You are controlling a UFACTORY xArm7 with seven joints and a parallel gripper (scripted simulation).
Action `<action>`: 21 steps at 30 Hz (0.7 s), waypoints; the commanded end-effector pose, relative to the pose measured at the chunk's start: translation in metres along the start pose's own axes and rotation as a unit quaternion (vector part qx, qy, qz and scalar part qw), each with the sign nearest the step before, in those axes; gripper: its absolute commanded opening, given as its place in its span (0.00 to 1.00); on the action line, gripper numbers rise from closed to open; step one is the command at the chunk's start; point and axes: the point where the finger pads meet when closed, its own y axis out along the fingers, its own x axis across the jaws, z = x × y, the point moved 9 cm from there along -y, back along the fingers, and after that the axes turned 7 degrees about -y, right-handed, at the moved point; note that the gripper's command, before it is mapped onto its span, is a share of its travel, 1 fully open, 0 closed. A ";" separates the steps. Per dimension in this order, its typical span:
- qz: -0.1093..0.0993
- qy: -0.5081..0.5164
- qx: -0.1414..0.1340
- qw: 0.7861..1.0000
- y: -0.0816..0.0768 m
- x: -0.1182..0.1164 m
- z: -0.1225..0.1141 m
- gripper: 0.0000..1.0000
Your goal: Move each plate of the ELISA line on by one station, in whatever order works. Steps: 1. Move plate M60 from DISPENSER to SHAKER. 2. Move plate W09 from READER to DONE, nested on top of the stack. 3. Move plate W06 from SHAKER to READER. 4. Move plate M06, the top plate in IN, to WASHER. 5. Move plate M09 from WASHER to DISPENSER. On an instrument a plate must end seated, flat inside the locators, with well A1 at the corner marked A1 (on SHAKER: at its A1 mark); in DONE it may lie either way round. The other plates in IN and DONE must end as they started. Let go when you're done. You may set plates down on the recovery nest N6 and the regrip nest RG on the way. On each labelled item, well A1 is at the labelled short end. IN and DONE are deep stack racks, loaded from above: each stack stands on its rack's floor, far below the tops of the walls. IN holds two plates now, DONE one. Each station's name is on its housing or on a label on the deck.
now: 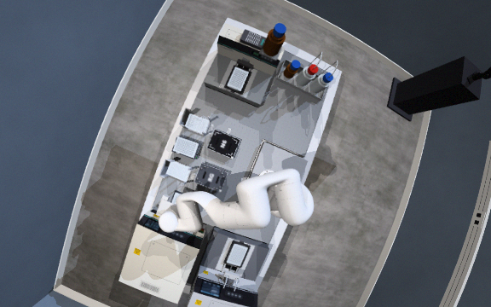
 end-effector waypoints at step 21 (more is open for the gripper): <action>0.000 0.000 0.001 1.000 -0.001 -0.032 0.016 1.00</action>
